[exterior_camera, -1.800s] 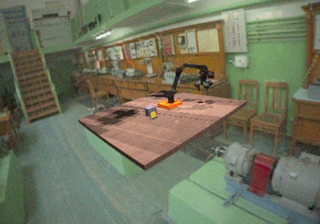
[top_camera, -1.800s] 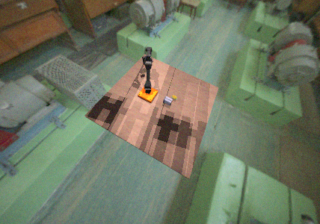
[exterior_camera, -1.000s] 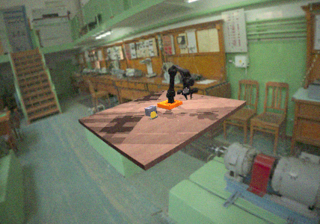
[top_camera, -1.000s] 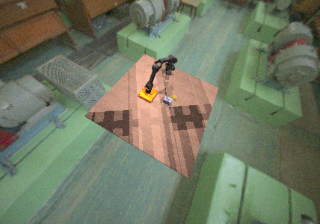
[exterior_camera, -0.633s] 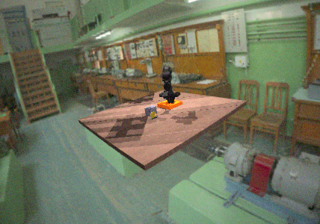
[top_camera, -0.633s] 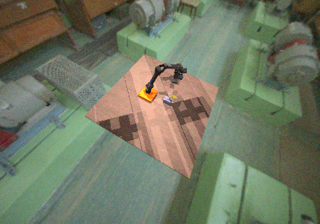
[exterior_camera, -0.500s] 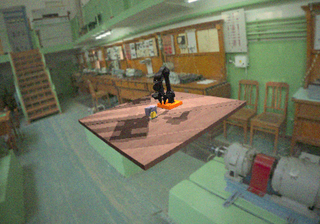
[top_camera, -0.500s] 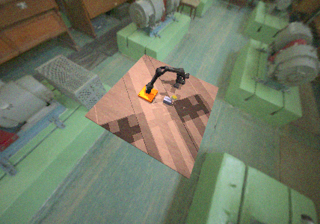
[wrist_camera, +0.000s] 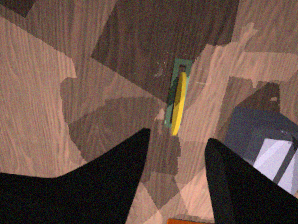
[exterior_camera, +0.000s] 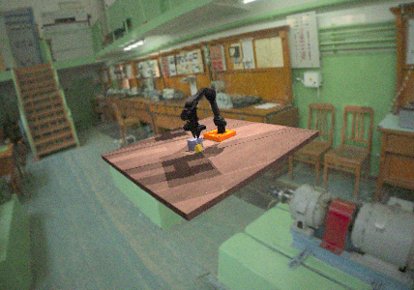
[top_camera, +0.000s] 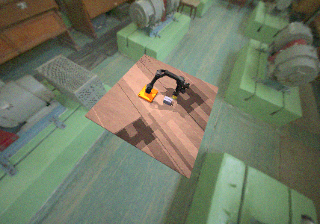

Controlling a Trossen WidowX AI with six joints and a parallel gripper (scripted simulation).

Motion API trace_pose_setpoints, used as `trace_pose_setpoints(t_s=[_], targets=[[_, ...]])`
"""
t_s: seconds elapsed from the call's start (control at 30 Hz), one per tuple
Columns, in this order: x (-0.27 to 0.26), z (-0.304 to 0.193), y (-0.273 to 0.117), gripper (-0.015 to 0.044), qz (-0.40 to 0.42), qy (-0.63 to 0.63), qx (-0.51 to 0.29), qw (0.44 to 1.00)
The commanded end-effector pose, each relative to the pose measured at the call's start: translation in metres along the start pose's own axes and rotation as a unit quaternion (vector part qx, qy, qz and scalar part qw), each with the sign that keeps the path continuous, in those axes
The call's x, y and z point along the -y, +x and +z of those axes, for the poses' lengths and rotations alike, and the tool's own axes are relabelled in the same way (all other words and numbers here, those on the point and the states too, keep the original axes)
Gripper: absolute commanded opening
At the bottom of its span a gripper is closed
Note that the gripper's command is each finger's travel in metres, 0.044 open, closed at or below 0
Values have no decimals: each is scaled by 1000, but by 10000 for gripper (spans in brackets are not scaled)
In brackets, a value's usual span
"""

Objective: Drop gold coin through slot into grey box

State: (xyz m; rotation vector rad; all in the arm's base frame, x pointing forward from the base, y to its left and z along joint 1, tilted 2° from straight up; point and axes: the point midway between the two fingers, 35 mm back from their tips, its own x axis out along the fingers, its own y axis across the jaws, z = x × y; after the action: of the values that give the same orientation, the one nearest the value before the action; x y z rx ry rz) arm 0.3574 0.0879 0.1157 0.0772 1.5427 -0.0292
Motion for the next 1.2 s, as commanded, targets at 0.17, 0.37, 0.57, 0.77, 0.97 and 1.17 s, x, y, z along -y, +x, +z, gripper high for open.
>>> trace_pose_setpoints(t_s=[0.17, 0.37, 0.57, 0.77, 0.97, 1.17], targets=[[3, -5, 28, 161, -2, -2, -7, 1000], [3, -5, 35, 161, -2, -2, -7, 1000], [3, -4, 45, 161, -3, -2, -7, 1000], [3, -4, 55, 161, -3, -2, -7, 1000], [3, -4, 65, 161, -3, -2, -7, 1000], [3, -5, 75, 161, -3, -2, -7, 1000]])
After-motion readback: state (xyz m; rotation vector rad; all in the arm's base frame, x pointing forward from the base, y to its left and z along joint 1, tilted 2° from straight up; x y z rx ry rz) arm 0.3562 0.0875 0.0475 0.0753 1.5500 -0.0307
